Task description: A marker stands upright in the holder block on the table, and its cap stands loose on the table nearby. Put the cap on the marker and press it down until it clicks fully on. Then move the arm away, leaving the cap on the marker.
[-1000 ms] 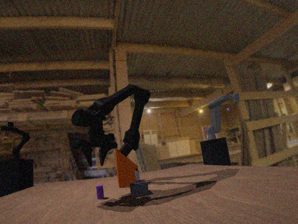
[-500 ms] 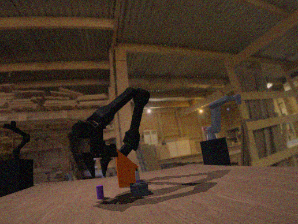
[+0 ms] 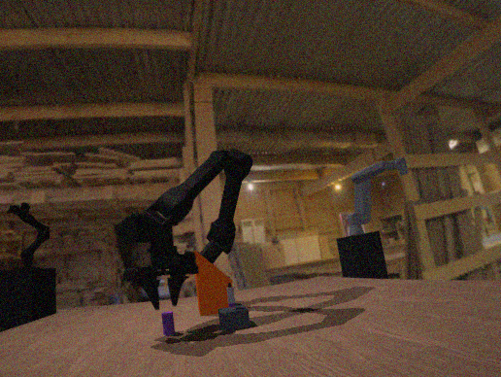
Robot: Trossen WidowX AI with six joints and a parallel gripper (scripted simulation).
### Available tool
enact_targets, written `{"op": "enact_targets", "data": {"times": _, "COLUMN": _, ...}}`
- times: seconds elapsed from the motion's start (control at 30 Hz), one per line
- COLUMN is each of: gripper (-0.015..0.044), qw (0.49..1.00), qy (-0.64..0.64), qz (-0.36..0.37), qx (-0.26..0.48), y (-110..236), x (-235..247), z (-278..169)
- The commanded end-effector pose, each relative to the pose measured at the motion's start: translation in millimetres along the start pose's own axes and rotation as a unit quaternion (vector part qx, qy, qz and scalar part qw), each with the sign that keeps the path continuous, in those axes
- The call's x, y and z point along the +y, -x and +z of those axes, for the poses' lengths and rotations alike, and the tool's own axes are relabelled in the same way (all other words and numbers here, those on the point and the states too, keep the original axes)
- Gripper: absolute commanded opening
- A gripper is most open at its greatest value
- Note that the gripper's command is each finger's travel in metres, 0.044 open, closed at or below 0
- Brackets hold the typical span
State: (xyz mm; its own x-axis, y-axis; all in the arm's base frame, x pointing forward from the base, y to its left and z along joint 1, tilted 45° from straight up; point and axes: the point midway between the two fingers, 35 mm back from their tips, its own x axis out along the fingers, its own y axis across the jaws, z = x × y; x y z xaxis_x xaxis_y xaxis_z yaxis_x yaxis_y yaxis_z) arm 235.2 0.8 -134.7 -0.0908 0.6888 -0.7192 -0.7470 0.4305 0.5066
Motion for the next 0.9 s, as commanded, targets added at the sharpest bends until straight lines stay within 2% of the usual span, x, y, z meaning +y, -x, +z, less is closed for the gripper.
{"op": "enact_targets", "data": {"times": 0.0, "gripper": 0.0237, "qw": 1.0, "qy": -0.004, "qz": 0.004, "qx": 0.0, "y": -9, "x": 2, "z": -1}}
{"op": "enact_targets", "data": {"times": 0.87, "gripper": 0.0237, "qw": 1.0, "qy": -0.003, "qz": 0.005, "qx": -0.001, "y": -49, "x": 3, "z": -1}}
